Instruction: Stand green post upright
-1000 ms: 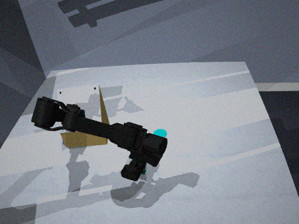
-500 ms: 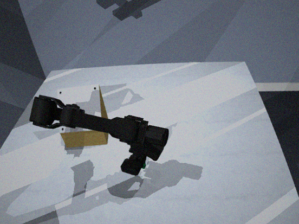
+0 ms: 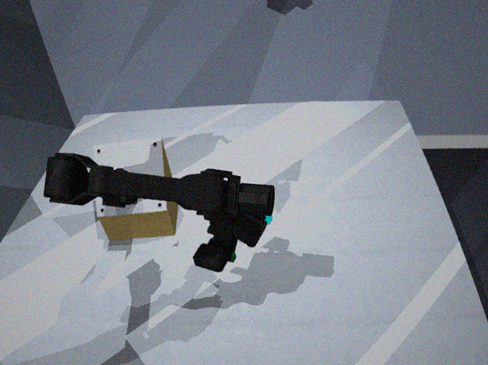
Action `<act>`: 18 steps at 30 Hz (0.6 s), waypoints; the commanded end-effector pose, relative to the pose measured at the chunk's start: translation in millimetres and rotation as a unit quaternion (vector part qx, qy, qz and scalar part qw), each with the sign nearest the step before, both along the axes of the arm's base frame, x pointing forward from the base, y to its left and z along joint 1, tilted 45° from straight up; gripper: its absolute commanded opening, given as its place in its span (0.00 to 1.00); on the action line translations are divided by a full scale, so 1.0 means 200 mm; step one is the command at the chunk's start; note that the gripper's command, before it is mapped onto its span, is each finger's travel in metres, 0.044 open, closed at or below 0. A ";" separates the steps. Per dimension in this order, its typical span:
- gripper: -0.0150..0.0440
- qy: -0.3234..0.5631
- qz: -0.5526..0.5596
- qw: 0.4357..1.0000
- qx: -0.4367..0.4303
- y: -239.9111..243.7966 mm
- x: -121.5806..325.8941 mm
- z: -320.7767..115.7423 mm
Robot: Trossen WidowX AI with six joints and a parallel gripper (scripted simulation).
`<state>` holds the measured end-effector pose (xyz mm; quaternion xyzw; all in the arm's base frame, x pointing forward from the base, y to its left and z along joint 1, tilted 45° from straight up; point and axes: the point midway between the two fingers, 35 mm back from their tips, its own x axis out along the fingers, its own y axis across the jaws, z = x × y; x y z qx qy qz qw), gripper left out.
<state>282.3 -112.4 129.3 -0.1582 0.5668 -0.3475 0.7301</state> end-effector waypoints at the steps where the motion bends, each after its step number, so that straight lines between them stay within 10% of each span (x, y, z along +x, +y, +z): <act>1: 0.29 -0.003 -0.002 1.000 -0.003 0.04 -0.01 0.06; 18: 0.29 0.029 0.035 0.999 -0.010 0.17 -0.01 0.13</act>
